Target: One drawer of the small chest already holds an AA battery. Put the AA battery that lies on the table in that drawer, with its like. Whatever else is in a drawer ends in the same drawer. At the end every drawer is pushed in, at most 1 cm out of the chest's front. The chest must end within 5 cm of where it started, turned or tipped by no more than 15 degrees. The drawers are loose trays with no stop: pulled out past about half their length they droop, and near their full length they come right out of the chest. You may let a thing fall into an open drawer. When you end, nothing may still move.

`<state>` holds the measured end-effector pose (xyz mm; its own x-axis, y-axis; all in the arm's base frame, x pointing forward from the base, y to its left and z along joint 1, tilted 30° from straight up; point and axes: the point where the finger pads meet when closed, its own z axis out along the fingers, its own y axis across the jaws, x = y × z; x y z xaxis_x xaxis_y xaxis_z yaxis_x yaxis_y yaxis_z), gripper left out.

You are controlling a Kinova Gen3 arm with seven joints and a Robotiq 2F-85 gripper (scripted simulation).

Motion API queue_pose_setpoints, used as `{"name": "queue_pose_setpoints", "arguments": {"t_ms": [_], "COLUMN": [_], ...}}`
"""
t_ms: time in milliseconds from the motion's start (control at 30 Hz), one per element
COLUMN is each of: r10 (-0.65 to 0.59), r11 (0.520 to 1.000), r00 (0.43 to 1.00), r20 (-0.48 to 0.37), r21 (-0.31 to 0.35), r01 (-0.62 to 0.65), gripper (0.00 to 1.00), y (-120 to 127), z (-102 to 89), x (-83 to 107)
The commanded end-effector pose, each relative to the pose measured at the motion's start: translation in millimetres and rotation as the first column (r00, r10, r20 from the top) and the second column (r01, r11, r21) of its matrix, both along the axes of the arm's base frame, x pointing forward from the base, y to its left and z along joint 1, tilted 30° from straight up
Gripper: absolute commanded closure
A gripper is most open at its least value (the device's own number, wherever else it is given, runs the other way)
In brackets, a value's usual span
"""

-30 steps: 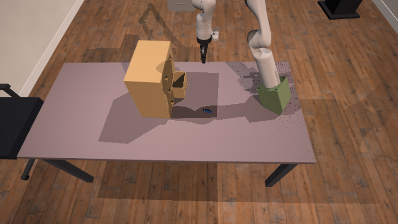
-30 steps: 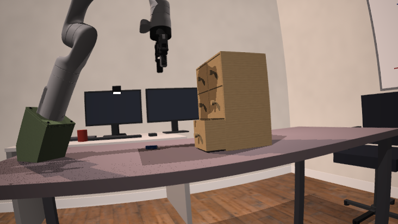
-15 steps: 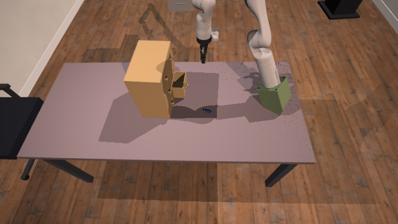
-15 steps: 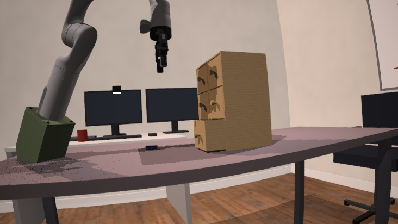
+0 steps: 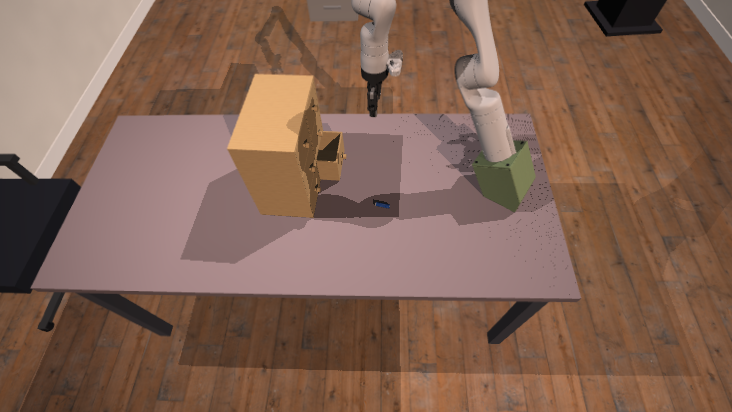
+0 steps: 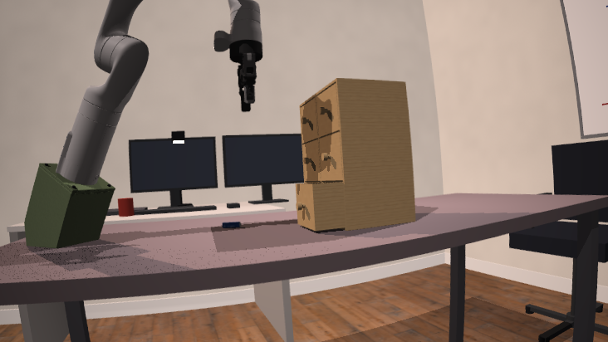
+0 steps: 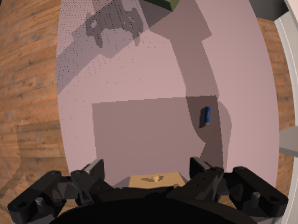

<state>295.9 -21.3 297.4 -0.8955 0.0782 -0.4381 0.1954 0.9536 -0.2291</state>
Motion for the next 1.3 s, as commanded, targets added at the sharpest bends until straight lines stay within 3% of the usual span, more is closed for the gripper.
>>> {"name": "queue_pose_setpoints", "arguments": {"t_ms": [0,1267], "r10": [-0.008,-0.231], "r11": [1.0,0.968], "r00": [1.0,0.971], "r20": [0.003,0.064], "r21": [0.003,0.119], "r01": [0.008,0.222], "gripper": [0.0,0.0], "y": [-0.2,-3.2], "z": [0.0,-4.1], "x": [0.5,12.6]}}
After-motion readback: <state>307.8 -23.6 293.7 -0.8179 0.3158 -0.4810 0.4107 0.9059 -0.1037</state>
